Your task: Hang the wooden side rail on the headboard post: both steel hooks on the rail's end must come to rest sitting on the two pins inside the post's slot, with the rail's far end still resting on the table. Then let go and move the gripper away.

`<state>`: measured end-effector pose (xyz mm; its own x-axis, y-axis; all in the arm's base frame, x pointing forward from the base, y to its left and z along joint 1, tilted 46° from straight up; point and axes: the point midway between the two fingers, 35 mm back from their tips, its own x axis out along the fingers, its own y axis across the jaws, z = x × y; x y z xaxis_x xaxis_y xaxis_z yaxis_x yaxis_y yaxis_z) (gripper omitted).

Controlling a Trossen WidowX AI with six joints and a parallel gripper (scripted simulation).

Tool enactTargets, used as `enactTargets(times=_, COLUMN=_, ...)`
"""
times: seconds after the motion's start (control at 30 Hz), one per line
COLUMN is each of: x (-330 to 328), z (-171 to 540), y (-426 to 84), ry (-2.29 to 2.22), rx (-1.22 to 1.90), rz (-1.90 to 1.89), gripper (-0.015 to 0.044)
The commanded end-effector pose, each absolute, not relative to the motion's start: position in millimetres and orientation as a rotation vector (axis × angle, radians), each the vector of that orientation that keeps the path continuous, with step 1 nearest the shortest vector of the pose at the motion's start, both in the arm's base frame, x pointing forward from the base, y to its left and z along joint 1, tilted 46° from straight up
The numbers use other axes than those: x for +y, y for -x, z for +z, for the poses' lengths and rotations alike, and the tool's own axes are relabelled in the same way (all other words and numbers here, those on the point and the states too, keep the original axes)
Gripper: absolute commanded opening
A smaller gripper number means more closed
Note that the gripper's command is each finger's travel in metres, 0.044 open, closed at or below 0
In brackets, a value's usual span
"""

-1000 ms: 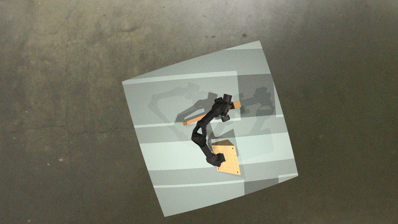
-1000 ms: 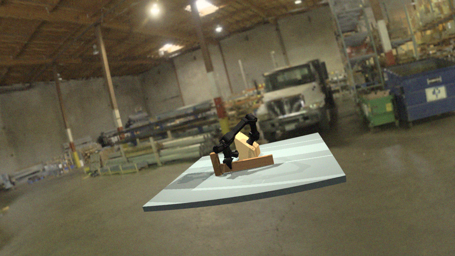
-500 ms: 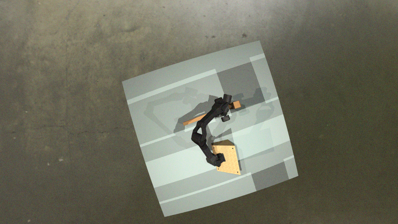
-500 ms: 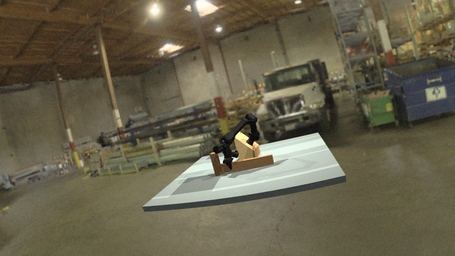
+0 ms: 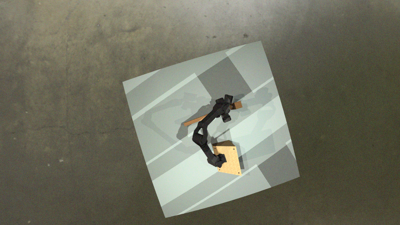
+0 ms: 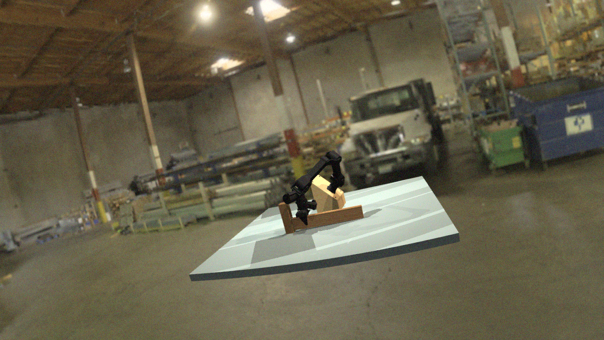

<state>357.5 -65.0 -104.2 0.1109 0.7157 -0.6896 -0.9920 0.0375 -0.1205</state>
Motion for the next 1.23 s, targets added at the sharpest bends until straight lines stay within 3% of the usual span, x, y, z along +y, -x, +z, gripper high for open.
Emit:
enactTargets(times=0.0, x=-65, z=-104, y=-358, ry=0.673, rx=0.517, rz=1.403, gripper=0.0315)
enactTargets(times=0.17, x=-88, z=-83, y=-354, ry=0.68, rx=0.523, rz=1.398, gripper=0.044)
enactTargets(times=1.2, x=-75, z=-57, y=-355, ry=0.691, rx=0.522, rz=1.402, gripper=0.044)
